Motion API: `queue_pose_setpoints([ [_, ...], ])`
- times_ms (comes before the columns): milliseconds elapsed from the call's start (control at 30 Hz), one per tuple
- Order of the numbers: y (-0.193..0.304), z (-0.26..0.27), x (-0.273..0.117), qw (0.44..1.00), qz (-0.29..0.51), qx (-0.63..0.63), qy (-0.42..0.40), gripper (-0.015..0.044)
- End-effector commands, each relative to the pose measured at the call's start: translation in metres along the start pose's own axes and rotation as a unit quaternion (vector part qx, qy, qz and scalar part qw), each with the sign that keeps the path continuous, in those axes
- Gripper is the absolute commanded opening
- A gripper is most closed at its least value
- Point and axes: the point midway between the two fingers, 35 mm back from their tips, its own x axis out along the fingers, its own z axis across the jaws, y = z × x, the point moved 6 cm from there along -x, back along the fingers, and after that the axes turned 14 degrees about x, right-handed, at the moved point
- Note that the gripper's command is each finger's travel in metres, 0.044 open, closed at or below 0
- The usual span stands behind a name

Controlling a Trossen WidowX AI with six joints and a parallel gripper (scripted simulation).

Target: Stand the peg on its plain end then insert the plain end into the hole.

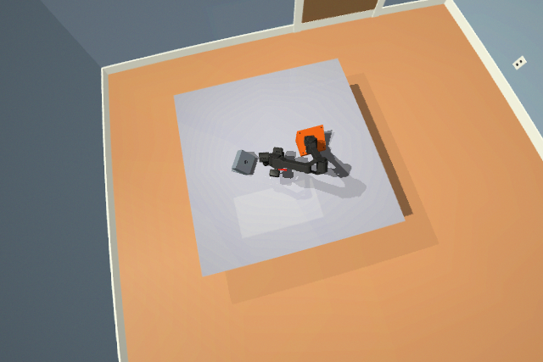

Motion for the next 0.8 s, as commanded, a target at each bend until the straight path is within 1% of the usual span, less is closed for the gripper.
queue_pose_setpoints([
  [0,0.000,-0.001,0.009,1.000,0.003,0.002,0.000,0.0440],
  [767,0.002,-0.001,0.045,1.000,0.004,0.002,-0.002,0.0440],
])
